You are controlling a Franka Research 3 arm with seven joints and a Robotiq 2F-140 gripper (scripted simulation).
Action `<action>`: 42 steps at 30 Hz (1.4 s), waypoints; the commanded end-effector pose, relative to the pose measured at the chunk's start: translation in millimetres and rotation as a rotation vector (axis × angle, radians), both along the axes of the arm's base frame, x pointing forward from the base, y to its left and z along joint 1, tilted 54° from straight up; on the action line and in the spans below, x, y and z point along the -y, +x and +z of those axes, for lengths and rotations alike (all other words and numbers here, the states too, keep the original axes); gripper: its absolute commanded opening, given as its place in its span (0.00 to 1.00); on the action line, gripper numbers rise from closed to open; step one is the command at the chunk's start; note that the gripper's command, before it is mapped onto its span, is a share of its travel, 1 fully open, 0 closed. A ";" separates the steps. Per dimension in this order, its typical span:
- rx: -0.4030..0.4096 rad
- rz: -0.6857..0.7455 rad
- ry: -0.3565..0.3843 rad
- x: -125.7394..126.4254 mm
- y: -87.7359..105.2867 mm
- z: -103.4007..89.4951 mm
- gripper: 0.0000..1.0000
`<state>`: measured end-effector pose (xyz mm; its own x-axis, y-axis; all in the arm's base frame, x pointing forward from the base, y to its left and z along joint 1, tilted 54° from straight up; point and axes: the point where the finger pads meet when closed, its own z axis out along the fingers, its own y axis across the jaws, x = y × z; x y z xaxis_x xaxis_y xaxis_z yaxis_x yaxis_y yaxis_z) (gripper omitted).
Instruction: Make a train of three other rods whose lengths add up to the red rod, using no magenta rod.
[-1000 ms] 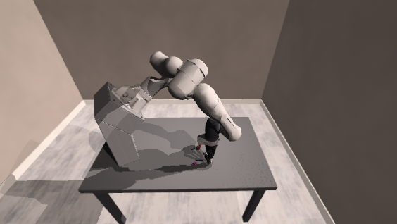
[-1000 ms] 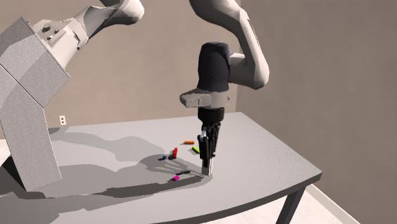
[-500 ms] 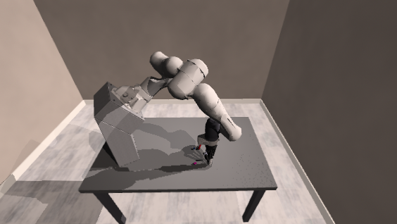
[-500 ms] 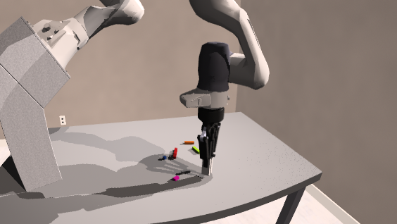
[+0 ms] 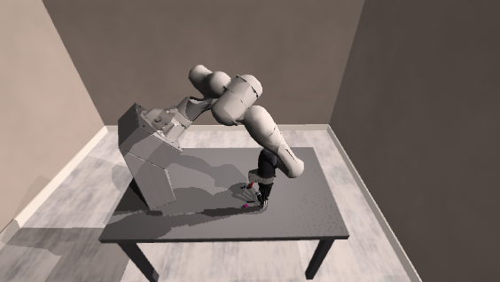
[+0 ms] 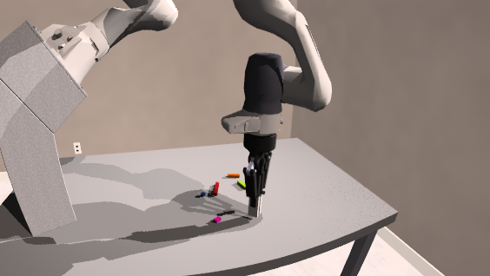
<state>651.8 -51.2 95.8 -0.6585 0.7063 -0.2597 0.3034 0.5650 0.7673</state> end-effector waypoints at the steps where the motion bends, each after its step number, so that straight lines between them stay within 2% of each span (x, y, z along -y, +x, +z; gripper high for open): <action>1: 0.001 -0.004 0.004 -1.0 3.2 -1.3 0.03; 42: 0.001 -0.004 0.004 -3.4 7.1 -4.6 0.03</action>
